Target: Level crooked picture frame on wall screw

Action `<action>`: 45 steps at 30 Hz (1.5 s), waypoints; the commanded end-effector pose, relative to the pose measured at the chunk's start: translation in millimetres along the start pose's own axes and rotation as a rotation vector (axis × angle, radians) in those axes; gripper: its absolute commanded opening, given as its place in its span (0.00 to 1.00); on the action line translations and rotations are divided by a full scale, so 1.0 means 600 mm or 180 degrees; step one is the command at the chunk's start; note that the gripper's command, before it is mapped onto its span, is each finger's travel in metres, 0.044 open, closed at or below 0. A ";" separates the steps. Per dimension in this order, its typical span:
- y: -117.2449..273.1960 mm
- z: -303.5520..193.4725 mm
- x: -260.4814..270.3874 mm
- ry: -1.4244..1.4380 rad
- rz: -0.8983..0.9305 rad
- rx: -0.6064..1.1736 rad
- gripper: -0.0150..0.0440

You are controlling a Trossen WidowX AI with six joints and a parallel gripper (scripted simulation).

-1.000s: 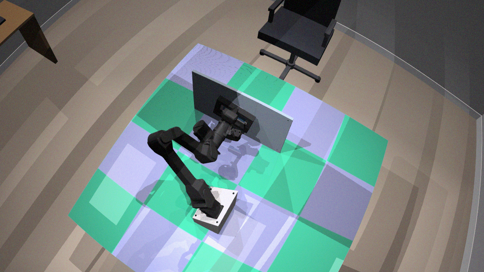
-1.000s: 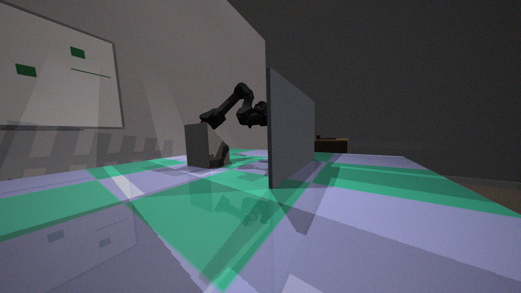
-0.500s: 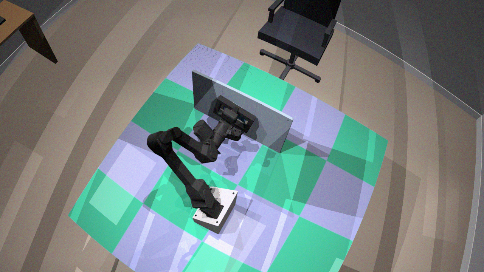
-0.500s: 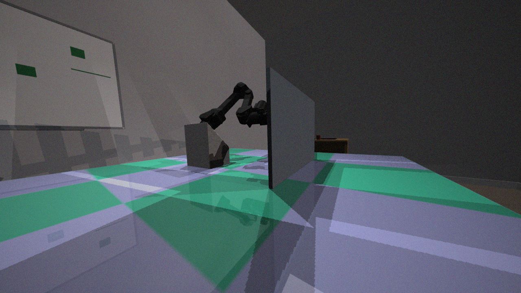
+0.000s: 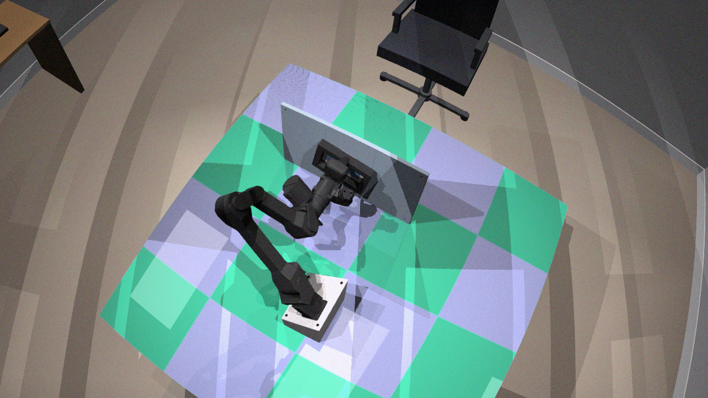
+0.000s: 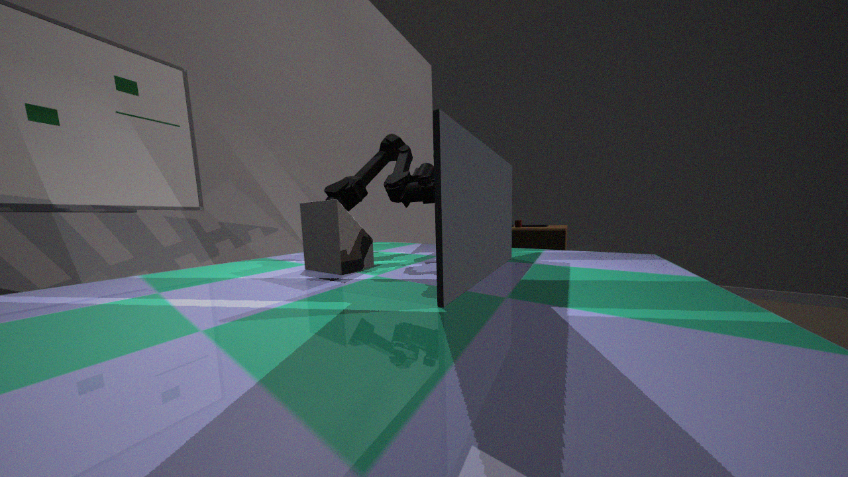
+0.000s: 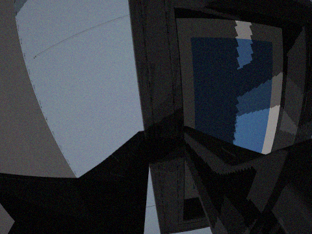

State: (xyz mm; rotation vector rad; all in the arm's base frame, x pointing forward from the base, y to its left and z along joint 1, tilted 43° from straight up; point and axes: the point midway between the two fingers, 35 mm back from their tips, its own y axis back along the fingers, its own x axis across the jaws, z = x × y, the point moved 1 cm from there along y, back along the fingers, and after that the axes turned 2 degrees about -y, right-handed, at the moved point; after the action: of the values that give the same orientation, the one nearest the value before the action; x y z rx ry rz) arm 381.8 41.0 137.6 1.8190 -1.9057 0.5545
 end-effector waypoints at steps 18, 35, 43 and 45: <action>0.000 -0.004 0.003 0.0007 0.0019 0.0003 0.25; 0.000 -0.013 0.004 0.0006 0.0019 0.0003 0.25; 0.000 -0.014 0.002 0.0006 0.0019 0.0003 0.25; 0.000 -0.014 0.003 0.0006 0.0019 0.0003 0.25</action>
State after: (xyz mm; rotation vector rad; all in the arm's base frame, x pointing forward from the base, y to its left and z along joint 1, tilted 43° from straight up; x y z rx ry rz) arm 381.7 45.6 143.4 1.8226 -1.8999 0.5538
